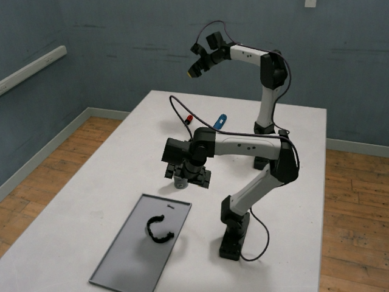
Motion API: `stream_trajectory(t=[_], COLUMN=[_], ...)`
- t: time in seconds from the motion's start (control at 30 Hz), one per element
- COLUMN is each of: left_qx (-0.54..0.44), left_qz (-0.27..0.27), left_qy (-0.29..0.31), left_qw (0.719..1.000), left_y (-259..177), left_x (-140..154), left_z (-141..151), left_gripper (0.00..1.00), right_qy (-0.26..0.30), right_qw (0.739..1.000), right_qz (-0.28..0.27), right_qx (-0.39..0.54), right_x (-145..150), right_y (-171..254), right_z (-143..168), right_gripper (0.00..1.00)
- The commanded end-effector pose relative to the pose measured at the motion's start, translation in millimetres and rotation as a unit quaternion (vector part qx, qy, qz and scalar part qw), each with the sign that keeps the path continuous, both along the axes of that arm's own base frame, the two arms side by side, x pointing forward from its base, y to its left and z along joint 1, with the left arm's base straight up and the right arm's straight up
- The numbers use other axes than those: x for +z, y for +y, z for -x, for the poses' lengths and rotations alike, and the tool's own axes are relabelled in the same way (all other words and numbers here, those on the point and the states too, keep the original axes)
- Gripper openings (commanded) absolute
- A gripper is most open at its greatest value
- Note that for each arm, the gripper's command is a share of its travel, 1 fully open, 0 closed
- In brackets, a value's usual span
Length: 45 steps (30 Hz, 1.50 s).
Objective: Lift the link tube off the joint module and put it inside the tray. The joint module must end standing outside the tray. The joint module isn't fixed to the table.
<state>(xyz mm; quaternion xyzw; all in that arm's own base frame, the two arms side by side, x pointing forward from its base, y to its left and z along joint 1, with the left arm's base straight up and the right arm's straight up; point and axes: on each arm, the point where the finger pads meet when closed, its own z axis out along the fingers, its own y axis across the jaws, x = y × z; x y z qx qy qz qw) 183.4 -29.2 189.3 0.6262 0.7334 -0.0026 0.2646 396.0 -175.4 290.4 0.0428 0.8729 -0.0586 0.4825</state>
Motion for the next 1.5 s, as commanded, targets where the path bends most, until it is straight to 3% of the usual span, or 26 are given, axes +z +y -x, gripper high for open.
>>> stream_trajectory(t=[0.0, 0.6, 0.8, 1.13, 1.27, 1.47], left_qx=[0.000, 0.005, 0.054, 0.170, 0.226, 0.294], left_qz=[0.000, -0.002, 0.003, 0.035, 0.061, 0.090], left_qy=[-0.007, -0.008, -0.006, 0.020, 0.045, 0.084], left_qw=[1.000, 1.000, 0.999, 0.985, 0.971, 0.948], left_y=[0, 1, 1, -23, -50, -97], left_x=[3, 3, 8, 16, 20, 28], left_z=[-1, -3, -11, -30, -40, -55], left_gripper=[1.00, 1.00, 1.00, 1.00, 1.00, 1.00], right_qy=[-0.009, -0.005, 0.001, 0.033, 0.050, 0.052], right_qw=[1.000, 1.000, 1.000, 0.996, 0.987, 0.964], right_qz=[0.004, 0.002, -0.004, -0.020, -0.023, -0.020], right_qx=[0.000, -0.003, 0.006, 0.080, 0.151, 0.261], right_x=[7, 5, 17, 36, 55, 82], right_y=[0, 0, 23, 118, 192, 271], right_z=[0, 1, 4, 19, 51, 114], right_gripper=[1.00, 1.00, 1.00, 1.00, 1.00, 1.00])
